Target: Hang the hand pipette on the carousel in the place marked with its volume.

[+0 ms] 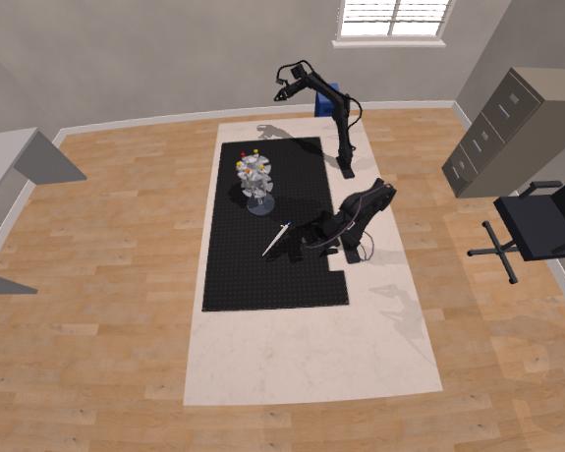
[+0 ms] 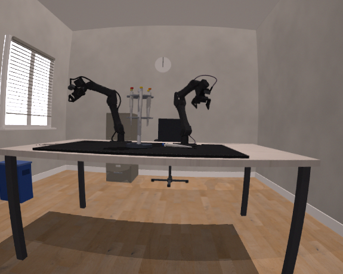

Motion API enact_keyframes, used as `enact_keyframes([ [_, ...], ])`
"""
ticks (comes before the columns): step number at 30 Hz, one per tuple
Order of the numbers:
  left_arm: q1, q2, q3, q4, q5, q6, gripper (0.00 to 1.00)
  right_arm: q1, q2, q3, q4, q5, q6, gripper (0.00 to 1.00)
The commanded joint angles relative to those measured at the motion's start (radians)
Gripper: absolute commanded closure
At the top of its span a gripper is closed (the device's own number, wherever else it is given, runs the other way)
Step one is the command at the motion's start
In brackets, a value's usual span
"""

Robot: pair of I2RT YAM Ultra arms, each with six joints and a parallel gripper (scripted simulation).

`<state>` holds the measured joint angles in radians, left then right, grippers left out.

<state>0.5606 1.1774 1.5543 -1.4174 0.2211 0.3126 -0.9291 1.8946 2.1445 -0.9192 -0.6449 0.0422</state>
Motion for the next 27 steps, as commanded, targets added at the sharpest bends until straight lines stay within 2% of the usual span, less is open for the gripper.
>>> enact_keyframes([
  [1,-0.012,-0.004,-0.022,0.085,0.083,0.094,0.0,-0.005,-0.006,0.037,-0.008,-0.015,-0.01,0.0],
  [13,-0.04,0.114,-0.238,0.331,0.341,0.429,0.0,-0.005,-0.006,0.037,-0.008,-0.015,-0.01,0.0],
  [15,-0.001,0.133,-0.24,0.339,0.393,0.506,0.0,-0.005,-0.006,0.037,-0.008,-0.015,-0.01,0.0],
  [17,-0.001,0.133,-0.24,0.339,0.393,0.506,0.0,-0.005,-0.006,0.037,-0.008,-0.015,-0.01,0.0],
  [18,0.008,0.141,-0.201,0.336,0.415,0.534,0.0,-0.005,-0.006,0.037,-0.008,-0.015,-0.01,0.0],
  [20,0.008,0.111,-0.199,0.333,0.421,0.54,0.0,-0.005,-0.006,0.037,-0.008,-0.015,-0.01,0.0],
  [27,0.001,0.137,-0.216,0.321,0.422,0.535,0.0,-0.005,-0.006,0.037,-0.008,-0.015,-0.01,0.0],
])
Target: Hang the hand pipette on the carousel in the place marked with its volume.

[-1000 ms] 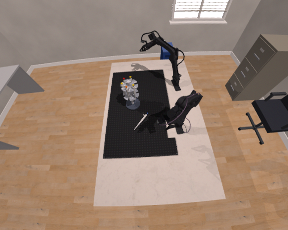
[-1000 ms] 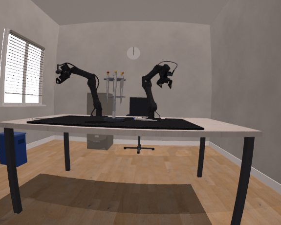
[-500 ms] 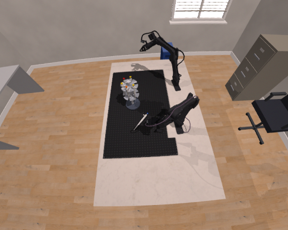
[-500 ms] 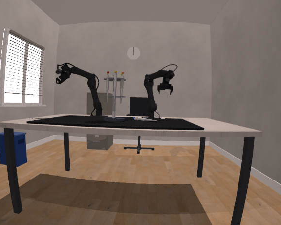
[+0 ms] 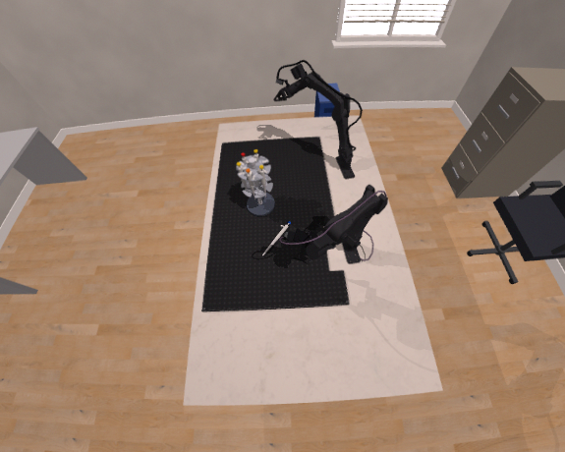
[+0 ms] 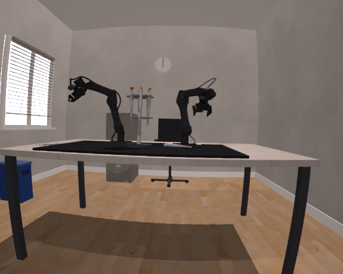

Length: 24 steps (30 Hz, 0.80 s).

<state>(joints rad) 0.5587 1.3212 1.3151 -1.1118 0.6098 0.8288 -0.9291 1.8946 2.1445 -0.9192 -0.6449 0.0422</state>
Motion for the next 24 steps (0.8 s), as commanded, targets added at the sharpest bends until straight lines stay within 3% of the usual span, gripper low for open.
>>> enact_keyframes([
  [1,0.003,-0.006,0.024,0.015,0.034,0.019,0.0,-0.005,-0.006,0.037,-0.008,-0.015,-0.01,0.0],
  [7,0.003,-0.006,0.024,0.015,0.034,0.019,0.0,0.017,-0.082,-0.027,-0.042,0.071,0.013,0.0],
  [10,0.003,-0.006,0.024,0.015,0.034,0.019,0.0,0.038,-0.153,-0.03,-0.101,0.185,0.028,0.0],
  [13,0.003,-0.006,0.024,0.015,0.034,0.019,0.0,0.006,-0.212,-0.101,-0.132,0.183,0.001,0.0],
  [15,0.003,-0.006,0.024,0.015,0.034,0.019,0.0,0.039,-0.25,-0.103,-0.185,0.257,0.018,0.0],
  [18,0.003,-0.006,0.024,0.015,0.034,0.019,0.0,0.009,-0.313,-0.147,-0.216,0.264,-0.005,0.0],
  [20,0.003,-0.006,0.024,0.015,0.034,0.019,0.0,0.045,-0.345,-0.144,-0.27,0.34,0.013,0.0],
  [24,0.003,-0.006,0.024,0.015,0.034,0.019,0.0,0.038,-0.384,-0.168,-0.294,0.348,-0.006,0.0],
])
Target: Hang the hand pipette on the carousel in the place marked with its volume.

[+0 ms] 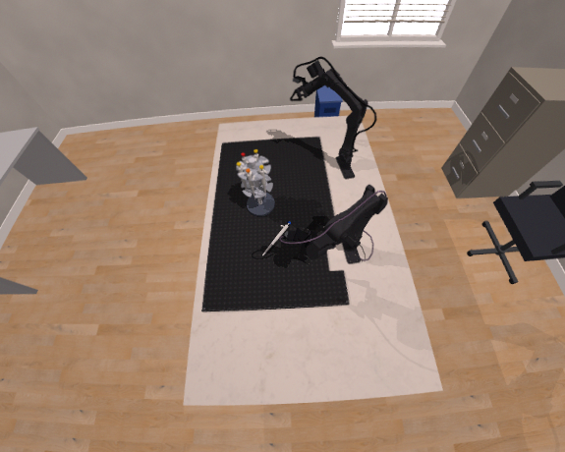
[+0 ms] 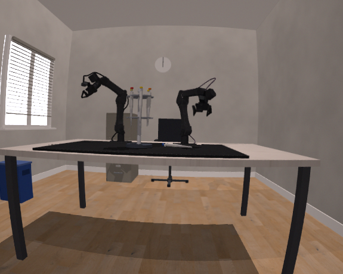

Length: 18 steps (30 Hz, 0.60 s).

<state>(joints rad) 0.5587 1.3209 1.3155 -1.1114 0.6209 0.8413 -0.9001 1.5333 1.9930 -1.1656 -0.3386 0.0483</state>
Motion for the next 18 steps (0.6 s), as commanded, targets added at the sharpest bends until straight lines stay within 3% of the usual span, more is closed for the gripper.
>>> enact_keyframes([
  [1,0.003,-0.006,0.024,0.014,0.023,0.006,0.0,0.022,-0.041,-0.017,-0.075,0.086,0.008,0.0],
  [2,0.003,-0.006,0.024,0.014,0.023,0.006,0.0,0.034,-0.059,0.017,-0.093,0.125,0.015,0.0],
  [3,0.003,-0.006,0.024,0.014,0.023,0.006,0.0,0.035,-0.07,-0.021,-0.116,0.138,0.012,0.0],
  [8,0.003,-0.006,0.024,0.014,0.023,0.006,0.0,-0.019,-0.179,-0.112,-0.147,0.118,-0.023,0.0],
  [10,0.003,-0.006,0.024,0.014,0.023,0.006,0.0,0.023,-0.207,-0.09,-0.195,0.198,-0.002,0.0],
  [14,0.003,-0.006,0.024,0.014,0.023,0.006,0.0,-0.02,-0.287,-0.163,-0.236,0.196,-0.032,0.0],
  [18,0.003,-0.006,0.024,0.014,0.023,0.006,0.0,0.03,-0.315,-0.136,-0.286,0.282,-0.002,0.0],
])
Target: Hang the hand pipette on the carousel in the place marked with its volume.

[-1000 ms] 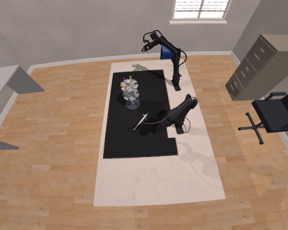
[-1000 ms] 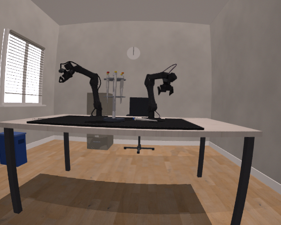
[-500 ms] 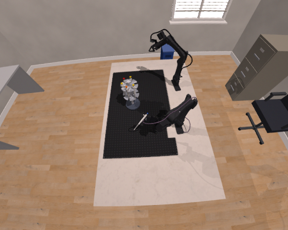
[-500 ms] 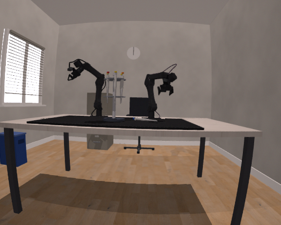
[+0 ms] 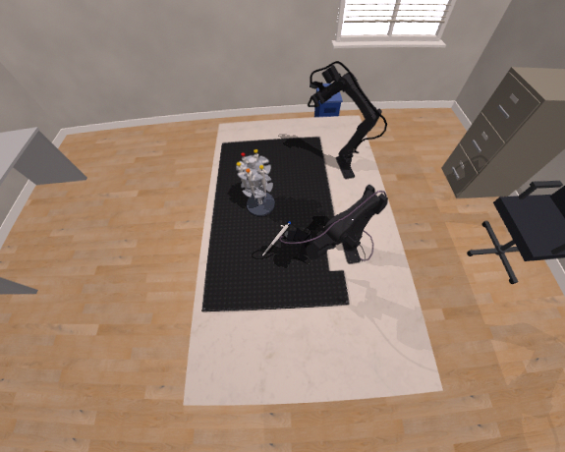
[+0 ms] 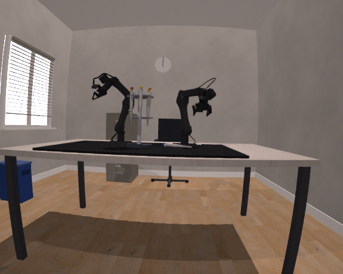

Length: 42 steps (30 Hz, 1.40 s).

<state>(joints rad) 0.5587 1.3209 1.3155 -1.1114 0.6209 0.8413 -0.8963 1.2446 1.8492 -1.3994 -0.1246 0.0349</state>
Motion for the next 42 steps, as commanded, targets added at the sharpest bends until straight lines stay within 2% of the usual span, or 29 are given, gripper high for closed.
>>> enact_keyframes([
  [1,0.003,-0.006,0.024,0.014,0.023,0.006,0.0,0.027,-0.04,-0.021,-0.069,0.08,0.009,0.0],
  [3,0.003,-0.006,0.024,0.014,0.023,0.006,0.0,-0.008,-0.081,-0.049,-0.086,0.072,-0.014,0.0],
  [6,0.003,-0.006,0.024,0.014,0.023,0.006,0.0,0.054,-0.117,-0.056,-0.145,0.172,0.022,0.0],
  [10,0.003,-0.006,0.024,0.014,0.023,0.006,0.0,-0.002,-0.203,-0.116,-0.164,0.155,-0.016,0.0],
  [13,0.003,-0.006,0.024,0.014,0.023,0.006,0.0,0.051,-0.204,-0.145,-0.154,0.093,-0.074,0.0],
  [14,0.003,-0.006,0.024,0.014,0.023,0.006,0.0,0.065,-0.168,-0.162,-0.116,0.08,-0.091,0.0],
  [16,0.003,-0.006,0.024,0.014,0.023,0.006,0.0,0.065,-0.168,-0.162,-0.116,0.08,-0.091,0.0],
  [23,0.003,-0.006,0.024,0.014,0.023,0.006,0.0,0.112,-0.114,-0.259,-0.006,-0.038,-0.255,0.0],
  [31,0.003,-0.006,0.024,0.014,0.023,0.006,0.0,0.121,-0.043,-0.386,0.142,-0.205,-0.478,0.0],
  [33,0.003,-0.006,0.024,0.014,0.023,0.006,0.0,0.121,-0.043,-0.386,0.142,-0.205,-0.478,0.0],
  [39,0.003,-0.006,0.024,0.014,0.023,0.006,0.0,0.129,0.012,-0.489,0.263,-0.347,-0.655,0.0],
  [42,0.003,-0.006,0.024,0.014,0.023,0.006,0.0,0.092,0.039,-0.514,0.294,-0.421,-0.759,0.0],
])
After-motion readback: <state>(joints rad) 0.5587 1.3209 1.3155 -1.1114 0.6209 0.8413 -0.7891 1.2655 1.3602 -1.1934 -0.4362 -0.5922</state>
